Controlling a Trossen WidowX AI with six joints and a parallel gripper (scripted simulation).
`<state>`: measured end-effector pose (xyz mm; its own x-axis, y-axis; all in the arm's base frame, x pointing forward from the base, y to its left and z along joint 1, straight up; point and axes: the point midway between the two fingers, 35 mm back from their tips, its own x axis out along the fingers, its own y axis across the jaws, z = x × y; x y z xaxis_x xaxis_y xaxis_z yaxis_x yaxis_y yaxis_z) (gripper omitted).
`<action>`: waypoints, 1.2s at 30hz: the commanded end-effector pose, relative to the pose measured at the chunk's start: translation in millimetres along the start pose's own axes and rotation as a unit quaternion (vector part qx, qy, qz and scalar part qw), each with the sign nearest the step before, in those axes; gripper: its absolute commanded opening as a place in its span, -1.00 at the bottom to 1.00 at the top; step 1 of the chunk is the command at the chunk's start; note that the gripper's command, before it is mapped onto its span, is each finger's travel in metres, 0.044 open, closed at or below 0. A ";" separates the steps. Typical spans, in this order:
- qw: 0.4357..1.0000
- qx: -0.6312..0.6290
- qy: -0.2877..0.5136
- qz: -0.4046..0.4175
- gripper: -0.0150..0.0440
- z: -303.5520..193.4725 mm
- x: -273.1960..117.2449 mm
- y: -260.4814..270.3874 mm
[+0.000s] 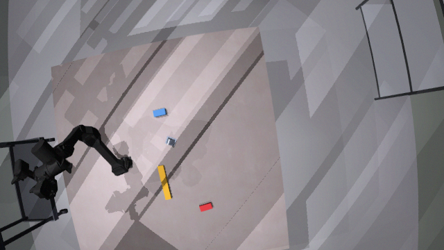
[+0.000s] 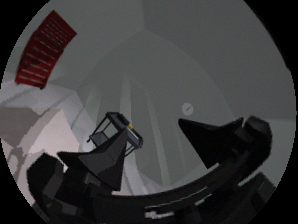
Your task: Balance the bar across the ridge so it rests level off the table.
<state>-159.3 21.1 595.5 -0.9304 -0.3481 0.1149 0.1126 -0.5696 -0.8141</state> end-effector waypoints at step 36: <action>0.903 0.073 -0.281 0.316 0.58 211.3 -74.7 256.7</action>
<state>-6.3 -240.8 517.4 -0.4079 -0.9130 0.0100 0.5991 -0.2759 -0.7517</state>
